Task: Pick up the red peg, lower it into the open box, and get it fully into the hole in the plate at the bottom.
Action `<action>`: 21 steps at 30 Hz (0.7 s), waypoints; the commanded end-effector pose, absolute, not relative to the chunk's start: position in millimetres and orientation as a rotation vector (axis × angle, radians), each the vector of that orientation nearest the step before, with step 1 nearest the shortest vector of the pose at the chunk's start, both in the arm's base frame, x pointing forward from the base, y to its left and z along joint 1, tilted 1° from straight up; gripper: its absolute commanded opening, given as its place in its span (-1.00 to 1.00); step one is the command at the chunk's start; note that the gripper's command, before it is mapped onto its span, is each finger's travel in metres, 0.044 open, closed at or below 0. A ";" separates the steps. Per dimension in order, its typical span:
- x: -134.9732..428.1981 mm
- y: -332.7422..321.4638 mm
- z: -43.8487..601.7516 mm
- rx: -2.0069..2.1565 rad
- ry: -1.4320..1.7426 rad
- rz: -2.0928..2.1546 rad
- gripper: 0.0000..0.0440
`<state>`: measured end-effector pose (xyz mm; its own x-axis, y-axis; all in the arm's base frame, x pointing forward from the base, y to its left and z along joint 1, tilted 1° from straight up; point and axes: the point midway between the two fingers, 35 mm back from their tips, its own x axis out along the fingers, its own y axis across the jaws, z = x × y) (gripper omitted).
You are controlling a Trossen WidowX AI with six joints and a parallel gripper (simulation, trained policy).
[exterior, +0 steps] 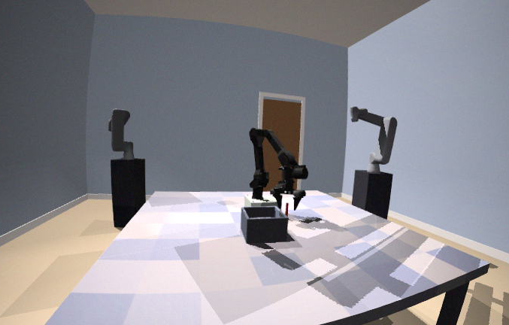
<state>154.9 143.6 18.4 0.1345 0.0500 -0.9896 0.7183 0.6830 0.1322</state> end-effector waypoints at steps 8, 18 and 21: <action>144.5 143.4 -5.1 0.773 1.406 -0.610 0.45; 146.0 146.3 -3.9 0.797 1.473 -0.625 -0.71; 147.2 145.9 -3.2 0.803 1.490 -0.634 -1.00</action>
<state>145.6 144.7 -4.3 0.0229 0.1026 -0.9945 0.7915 0.6059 0.0807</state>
